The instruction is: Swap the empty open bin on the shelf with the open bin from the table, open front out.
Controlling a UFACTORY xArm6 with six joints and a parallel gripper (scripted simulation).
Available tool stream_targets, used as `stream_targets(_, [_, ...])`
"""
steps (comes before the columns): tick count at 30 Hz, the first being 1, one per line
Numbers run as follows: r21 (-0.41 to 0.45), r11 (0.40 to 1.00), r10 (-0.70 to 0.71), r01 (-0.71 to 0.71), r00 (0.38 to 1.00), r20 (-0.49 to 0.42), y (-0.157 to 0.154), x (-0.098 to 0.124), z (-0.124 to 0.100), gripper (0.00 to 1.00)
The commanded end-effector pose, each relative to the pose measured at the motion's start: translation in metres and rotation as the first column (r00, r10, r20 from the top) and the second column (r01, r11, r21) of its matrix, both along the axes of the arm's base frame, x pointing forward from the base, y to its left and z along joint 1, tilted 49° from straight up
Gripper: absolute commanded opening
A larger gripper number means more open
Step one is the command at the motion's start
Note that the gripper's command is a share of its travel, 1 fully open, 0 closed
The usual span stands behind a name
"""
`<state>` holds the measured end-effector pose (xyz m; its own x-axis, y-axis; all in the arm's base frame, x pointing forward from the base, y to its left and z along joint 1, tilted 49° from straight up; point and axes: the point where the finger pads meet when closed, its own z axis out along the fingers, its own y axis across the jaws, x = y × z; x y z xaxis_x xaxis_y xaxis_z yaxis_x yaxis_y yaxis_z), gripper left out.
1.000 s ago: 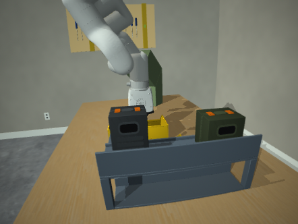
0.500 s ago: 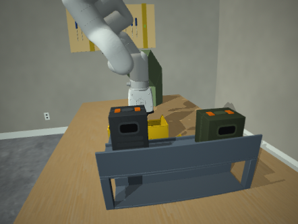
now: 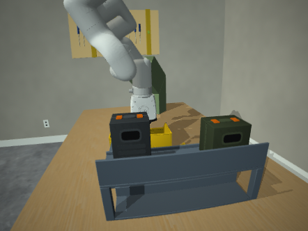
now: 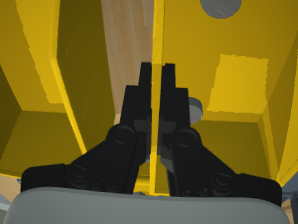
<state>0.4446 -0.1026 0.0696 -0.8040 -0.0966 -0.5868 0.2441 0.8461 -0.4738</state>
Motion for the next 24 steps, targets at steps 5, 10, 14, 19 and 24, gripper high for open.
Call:
stream_targets(5, [0.000,1.000,0.001,-0.001,1.000,0.001,0.004,-0.003,0.004,0.00])
stream_targets(10, [0.000,1.000,0.001,-0.001,1.000,0.001,0.011,-0.010,0.013,0.00])
stream_targets(14, [0.000,1.000,0.001,-0.001,1.000,0.001,0.014,-0.014,0.017,0.00])
stream_targets(19, [0.000,1.000,0.001,-0.001,1.000,0.001,0.019,-0.019,0.024,0.00])
stream_targets(24, [0.000,1.000,0.001,-0.001,1.000,0.001,0.021,-0.021,0.026,0.00])
